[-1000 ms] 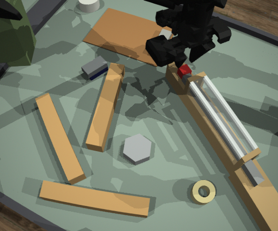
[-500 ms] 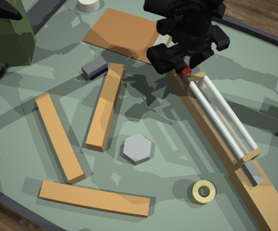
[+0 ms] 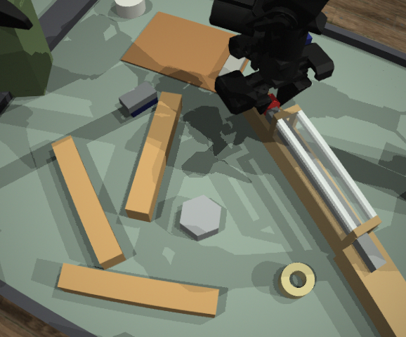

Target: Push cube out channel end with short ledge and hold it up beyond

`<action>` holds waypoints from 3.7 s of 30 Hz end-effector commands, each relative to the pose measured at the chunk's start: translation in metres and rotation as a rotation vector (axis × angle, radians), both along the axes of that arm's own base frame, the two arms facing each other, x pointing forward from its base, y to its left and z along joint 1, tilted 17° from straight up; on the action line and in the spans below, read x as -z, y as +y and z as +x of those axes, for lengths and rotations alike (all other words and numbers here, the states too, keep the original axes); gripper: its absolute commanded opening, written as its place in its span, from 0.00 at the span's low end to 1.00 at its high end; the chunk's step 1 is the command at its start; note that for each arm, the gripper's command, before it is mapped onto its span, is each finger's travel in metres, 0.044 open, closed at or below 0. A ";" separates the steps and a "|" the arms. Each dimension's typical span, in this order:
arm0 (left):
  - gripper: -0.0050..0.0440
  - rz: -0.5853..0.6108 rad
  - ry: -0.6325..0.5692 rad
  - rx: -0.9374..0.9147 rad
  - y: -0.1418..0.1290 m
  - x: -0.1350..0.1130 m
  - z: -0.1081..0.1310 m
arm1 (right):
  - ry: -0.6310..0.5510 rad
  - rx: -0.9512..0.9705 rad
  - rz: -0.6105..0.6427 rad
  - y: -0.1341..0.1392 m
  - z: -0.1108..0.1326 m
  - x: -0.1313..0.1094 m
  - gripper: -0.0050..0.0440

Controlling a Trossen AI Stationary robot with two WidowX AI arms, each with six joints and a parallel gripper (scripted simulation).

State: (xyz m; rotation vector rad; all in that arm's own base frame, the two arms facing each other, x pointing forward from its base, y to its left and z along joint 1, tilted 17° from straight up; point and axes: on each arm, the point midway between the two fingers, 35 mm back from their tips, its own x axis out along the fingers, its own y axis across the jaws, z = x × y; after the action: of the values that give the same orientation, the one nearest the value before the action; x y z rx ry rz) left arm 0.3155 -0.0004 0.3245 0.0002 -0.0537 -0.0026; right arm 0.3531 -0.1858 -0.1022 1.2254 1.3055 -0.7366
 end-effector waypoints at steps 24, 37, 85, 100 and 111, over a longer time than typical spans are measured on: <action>0.92 0.003 -0.018 -0.001 0.000 -0.006 -0.002 | -0.018 0.004 -0.014 -0.005 0.006 -0.010 0.45; 0.92 0.003 -0.018 -0.001 0.000 -0.006 -0.002 | -0.018 0.004 -0.014 -0.005 0.006 -0.010 0.45; 0.92 0.003 -0.018 -0.001 0.000 -0.006 -0.002 | -0.037 0.002 -0.027 -0.025 0.007 -0.044 0.10; 0.92 0.003 -0.018 -0.001 0.000 -0.006 -0.002 | -0.019 -0.003 -0.011 -0.023 -0.018 -0.106 0.10; 0.92 0.003 -0.018 -0.001 0.000 -0.006 -0.002 | -0.031 -0.001 -0.024 -0.025 -0.012 -0.101 0.10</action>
State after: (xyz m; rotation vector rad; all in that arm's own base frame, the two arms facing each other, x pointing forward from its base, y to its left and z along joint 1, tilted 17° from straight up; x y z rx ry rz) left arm 0.3155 -0.0004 0.3245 0.0002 -0.0537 -0.0026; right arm 0.3355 -0.2070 -0.0128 1.2268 1.3048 -0.7367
